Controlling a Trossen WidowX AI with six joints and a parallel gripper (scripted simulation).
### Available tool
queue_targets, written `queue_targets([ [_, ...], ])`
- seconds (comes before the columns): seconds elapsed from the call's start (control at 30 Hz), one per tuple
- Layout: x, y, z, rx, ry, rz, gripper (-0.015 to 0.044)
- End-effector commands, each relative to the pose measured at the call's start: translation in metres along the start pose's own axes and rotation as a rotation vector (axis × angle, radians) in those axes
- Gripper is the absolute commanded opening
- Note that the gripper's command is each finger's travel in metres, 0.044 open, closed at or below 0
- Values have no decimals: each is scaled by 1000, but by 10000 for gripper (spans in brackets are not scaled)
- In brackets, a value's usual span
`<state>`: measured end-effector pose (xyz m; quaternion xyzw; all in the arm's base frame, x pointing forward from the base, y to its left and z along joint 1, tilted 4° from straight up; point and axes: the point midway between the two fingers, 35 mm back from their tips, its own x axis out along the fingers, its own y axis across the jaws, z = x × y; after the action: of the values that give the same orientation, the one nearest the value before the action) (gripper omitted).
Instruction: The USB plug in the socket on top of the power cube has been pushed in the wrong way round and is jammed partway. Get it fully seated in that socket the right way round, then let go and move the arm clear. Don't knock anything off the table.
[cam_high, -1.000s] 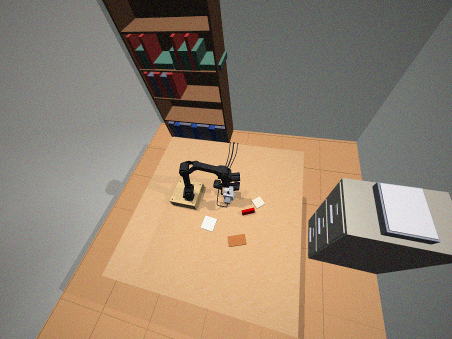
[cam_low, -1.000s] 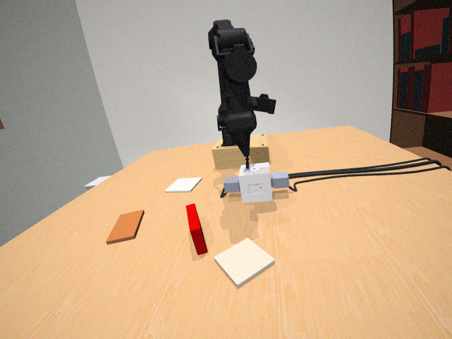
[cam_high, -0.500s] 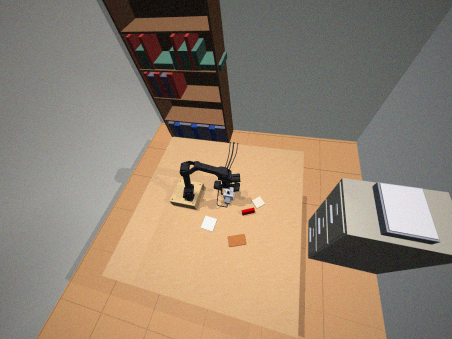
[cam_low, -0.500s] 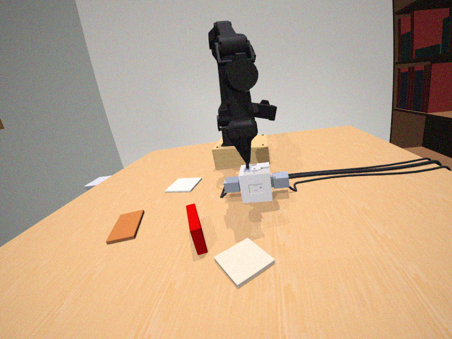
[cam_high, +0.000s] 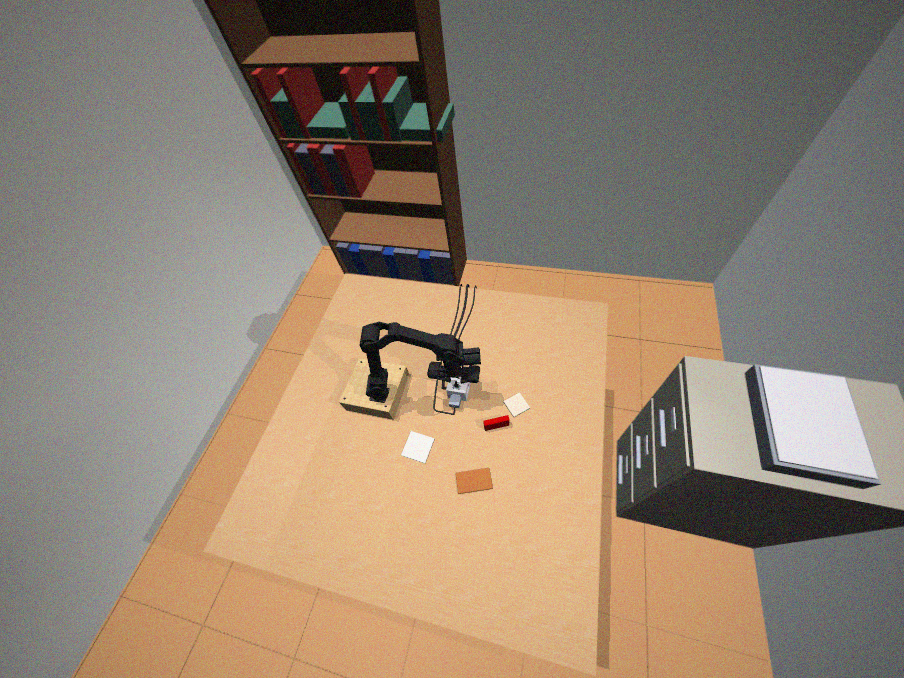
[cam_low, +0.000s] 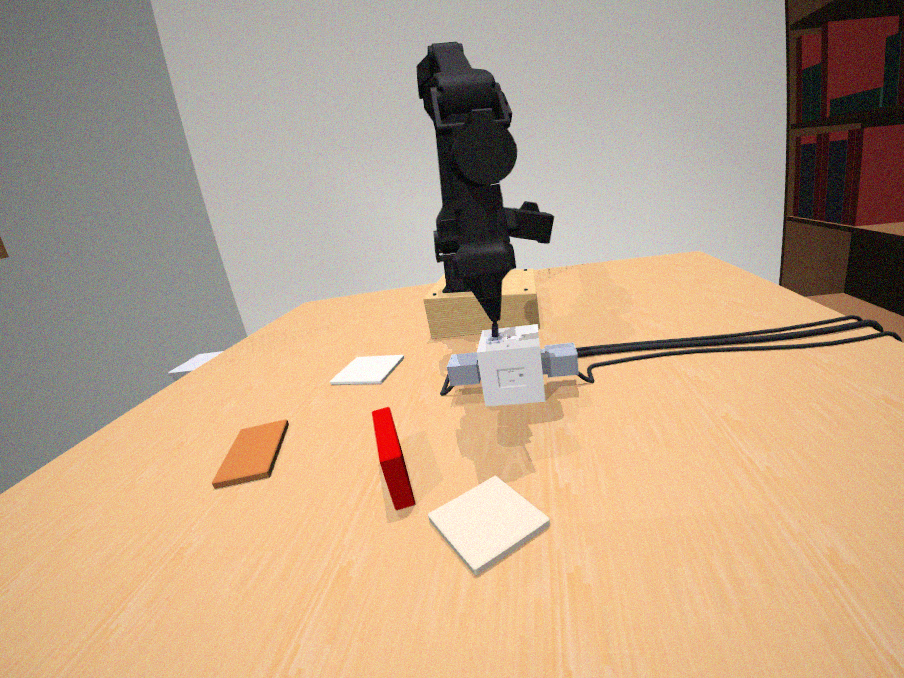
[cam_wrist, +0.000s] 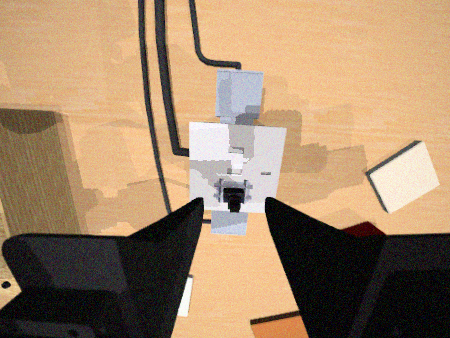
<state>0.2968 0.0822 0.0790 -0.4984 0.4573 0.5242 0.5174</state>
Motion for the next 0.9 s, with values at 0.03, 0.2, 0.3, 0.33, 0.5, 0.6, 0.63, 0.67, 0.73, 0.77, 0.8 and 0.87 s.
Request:
queue_targets([
  [0.03, 0, 0, 0, 0, 0, 0, 72],
  [0.2, 0, 0, 0, 0, 0, 0, 0],
  [0.3, 0, 0, 0, 0, 0, 0, 0],
  [0.33, 0, 0, 0, 0, 0, 0, 0],
  [0.5, 0, 0, 0, 0, 0, 0, 0],
  [0.6, 0, 0, 0, 0, 0, 0, 0],
  [0.63, 0, 0, 0, 0, 0, 0, 0],
  [0.67, 0, 0, 0, 0, 0, 0, 0],
  [0.73, 0, 0, 0, 0, 0, 0, 0],
  [0.77, 0, 0, 0, 0, 0, 0, 0],
  [0.8, -1, 0, 0, 0, 0, 0, 0],
  [0.87, -2, 0, 0, 0, 0, 0, 0],
])
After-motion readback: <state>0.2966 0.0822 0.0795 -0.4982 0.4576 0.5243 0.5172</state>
